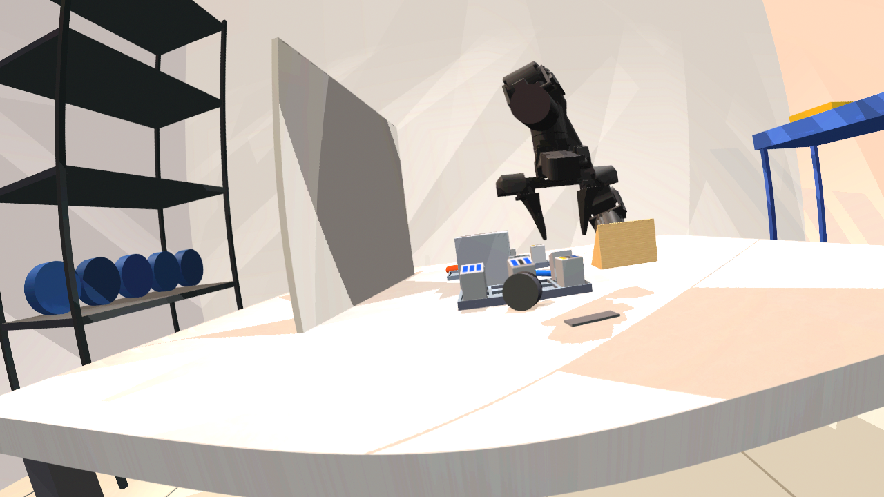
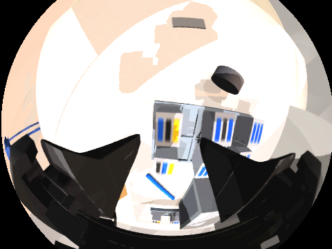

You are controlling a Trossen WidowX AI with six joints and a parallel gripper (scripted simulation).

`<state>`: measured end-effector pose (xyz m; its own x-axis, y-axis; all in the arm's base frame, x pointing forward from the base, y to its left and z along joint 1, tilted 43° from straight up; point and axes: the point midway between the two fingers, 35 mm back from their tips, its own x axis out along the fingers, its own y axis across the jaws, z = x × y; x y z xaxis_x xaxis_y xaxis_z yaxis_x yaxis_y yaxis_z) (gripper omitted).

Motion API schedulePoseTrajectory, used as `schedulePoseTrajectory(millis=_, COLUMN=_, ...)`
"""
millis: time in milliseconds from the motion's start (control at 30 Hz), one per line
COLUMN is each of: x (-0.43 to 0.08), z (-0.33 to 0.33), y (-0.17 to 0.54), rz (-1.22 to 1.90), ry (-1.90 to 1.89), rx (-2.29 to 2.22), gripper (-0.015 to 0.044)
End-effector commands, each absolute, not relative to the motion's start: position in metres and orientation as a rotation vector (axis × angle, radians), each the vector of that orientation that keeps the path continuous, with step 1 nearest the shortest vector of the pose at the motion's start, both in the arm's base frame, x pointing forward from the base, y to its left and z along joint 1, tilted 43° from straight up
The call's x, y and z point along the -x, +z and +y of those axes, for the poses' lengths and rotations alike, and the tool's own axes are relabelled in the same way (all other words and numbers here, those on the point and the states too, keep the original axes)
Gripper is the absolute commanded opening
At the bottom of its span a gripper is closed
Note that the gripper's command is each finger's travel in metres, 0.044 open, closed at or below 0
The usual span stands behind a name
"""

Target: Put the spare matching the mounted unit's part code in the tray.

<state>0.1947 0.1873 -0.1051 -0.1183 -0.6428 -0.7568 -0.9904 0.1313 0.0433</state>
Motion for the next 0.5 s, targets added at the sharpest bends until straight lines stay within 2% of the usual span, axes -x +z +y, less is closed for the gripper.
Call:
schedulePoseTrajectory(millis=0, x=-0.194, z=0.181, y=-0.111, rz=1.835, ry=0.769, rx=1.580, gripper=0.0300)
schedulePoseTrajectory(millis=467, x=-0.191, z=0.166, y=-0.128, rz=1.835, ry=0.769, rx=1.580, gripper=0.0300)
